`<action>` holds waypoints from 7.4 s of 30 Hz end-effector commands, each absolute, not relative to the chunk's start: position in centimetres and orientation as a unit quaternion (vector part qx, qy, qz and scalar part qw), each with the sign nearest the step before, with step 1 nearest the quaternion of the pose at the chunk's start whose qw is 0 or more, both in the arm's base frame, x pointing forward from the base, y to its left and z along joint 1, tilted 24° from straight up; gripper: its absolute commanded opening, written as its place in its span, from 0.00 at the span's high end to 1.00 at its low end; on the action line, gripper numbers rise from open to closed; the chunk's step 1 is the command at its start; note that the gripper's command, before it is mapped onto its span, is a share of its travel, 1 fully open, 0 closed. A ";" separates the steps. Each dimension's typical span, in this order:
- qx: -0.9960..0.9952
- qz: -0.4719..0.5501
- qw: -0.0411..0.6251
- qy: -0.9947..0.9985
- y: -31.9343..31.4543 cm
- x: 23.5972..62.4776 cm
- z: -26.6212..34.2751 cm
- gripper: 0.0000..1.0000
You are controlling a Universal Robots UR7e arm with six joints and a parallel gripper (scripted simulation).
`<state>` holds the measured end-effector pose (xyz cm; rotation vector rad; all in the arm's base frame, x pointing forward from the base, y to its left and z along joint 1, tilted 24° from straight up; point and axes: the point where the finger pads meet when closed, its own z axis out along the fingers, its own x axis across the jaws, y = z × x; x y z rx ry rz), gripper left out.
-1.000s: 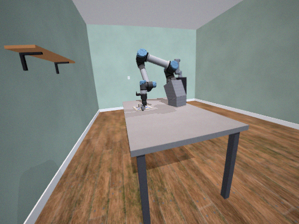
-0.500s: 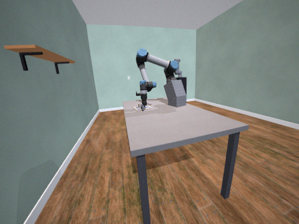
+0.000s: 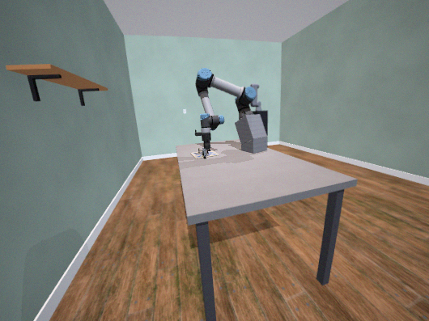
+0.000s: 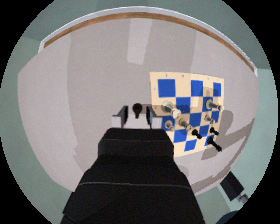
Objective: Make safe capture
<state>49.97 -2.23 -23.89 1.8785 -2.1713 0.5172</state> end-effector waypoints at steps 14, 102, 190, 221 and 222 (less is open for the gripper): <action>0.640 0.177 0.111 -0.740 0.7 49.6 -17.3 0.27; -0.109 0.200 -0.054 -0.972 -10.9 49.6 -10.4 0.00; -0.476 0.165 -0.128 -0.854 -15.1 48.5 -8.3 0.21; -0.477 0.165 -0.128 -0.854 -16.6 48.7 -11.6 0.21; -0.477 0.165 -0.128 -0.854 -16.6 48.8 -11.8 0.21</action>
